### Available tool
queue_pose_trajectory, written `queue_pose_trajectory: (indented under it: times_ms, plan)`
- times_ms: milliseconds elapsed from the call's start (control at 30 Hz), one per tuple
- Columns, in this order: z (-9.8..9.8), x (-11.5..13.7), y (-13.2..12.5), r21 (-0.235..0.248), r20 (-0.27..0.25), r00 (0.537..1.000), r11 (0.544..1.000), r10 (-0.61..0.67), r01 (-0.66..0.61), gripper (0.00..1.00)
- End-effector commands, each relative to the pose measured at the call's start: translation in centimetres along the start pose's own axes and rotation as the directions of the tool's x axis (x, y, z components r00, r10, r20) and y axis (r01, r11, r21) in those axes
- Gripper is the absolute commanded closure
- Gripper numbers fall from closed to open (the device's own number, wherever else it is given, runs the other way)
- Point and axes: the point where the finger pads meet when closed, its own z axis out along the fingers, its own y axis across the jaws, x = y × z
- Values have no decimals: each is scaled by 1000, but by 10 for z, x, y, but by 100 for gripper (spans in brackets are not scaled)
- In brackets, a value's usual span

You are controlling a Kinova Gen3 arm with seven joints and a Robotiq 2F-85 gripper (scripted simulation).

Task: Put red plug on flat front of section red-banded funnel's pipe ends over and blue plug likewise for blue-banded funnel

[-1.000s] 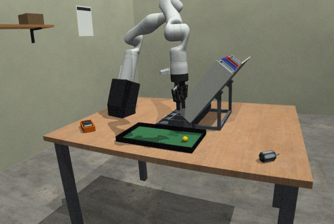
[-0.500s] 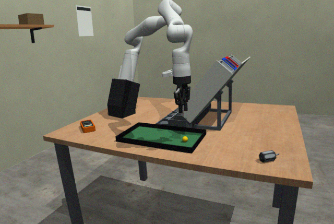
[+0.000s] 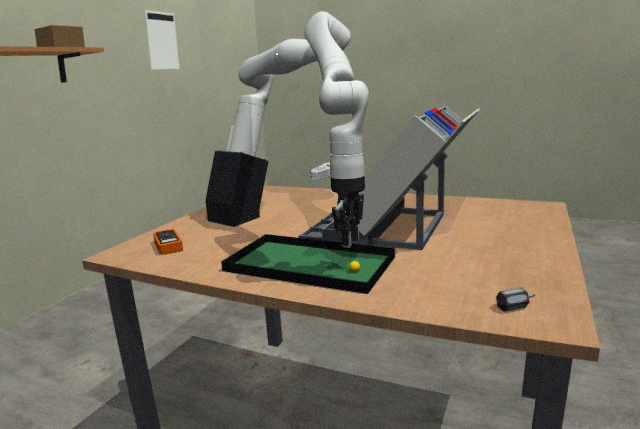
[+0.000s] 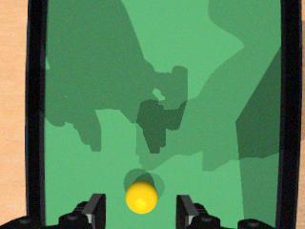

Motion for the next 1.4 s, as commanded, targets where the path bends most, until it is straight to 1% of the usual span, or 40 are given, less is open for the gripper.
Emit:
queue_pose_trajectory:
  times_ms: [0,867,900,1367]
  plan:
    - [40,-6,-3,4,8,1000,1000,-3,3,50]
    - [39,-6,-3,5,9,1000,1000,-3,3,50]
    - [47,-6,-3,5,9,1000,1000,-3,3,50]
    - [47,-6,-3,5,9,1000,1000,-3,3,50]
